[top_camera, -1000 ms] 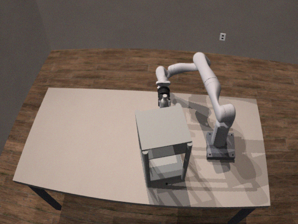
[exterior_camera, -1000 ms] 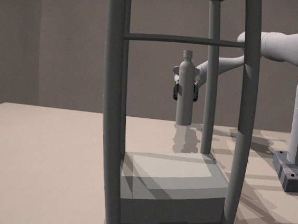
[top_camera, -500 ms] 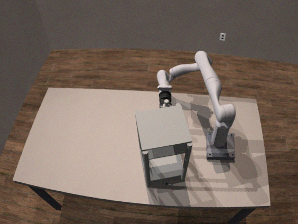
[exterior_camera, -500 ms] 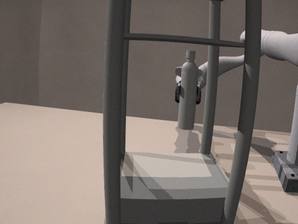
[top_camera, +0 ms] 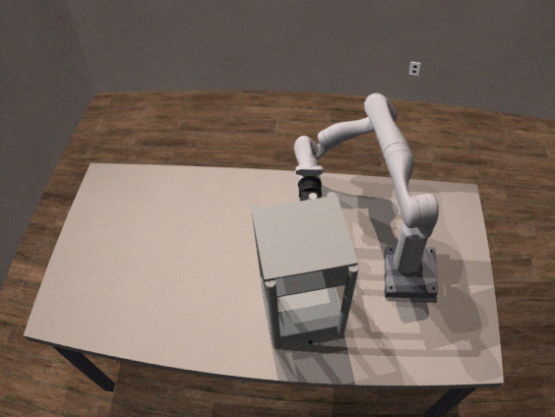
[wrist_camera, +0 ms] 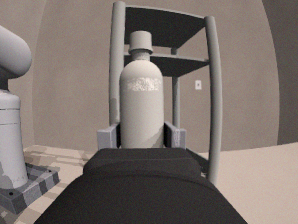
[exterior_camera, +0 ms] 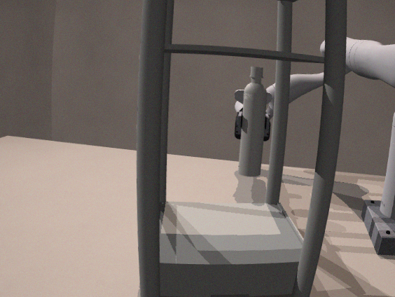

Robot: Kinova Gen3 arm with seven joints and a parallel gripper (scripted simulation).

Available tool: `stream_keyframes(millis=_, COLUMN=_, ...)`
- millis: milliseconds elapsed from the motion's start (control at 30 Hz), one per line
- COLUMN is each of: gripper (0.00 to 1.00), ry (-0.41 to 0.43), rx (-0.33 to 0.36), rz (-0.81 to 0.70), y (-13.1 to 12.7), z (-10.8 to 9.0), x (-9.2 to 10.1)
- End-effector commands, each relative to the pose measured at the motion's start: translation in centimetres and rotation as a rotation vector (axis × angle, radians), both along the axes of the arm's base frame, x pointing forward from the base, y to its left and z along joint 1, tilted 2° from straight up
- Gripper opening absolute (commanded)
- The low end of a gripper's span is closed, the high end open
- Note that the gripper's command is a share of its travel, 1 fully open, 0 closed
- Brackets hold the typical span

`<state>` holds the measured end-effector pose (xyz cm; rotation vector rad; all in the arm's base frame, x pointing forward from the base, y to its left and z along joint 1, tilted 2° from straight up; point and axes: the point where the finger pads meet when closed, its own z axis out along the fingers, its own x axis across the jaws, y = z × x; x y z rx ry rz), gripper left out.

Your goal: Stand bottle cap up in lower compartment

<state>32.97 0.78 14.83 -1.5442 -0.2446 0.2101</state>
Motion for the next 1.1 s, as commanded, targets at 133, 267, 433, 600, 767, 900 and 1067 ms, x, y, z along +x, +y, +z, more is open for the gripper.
stream_keyframes(millis=133, gripper=0.00, ry=0.000, rx=0.001, rz=0.003, y=0.6, z=0.2, x=-0.5)
stream_keyframes(millis=267, gripper=0.00, ry=0.000, rx=0.001, rz=0.003, y=1.0, z=0.2, x=-0.7)
stream_keyframes(millis=433, gripper=0.00, ry=0.000, rx=0.001, rz=0.003, y=1.2, z=0.2, x=-0.8)
stream_keyframes(millis=600, gripper=0.00, ry=0.000, rx=0.001, rz=0.003, y=1.3, z=0.2, x=-0.8)
stream_keyframes(millis=767, gripper=0.00, ry=0.000, rx=0.001, rz=0.003, y=1.3, z=0.2, x=-0.8)
stream_keyframes(millis=900, gripper=0.00, ry=0.000, rx=0.001, rz=0.003, y=1.3, z=0.2, x=-0.8)
stream_keyframes(millis=1067, gripper=0.00, ry=0.000, rx=0.001, rz=0.003, y=1.5, z=0.2, x=-0.3)
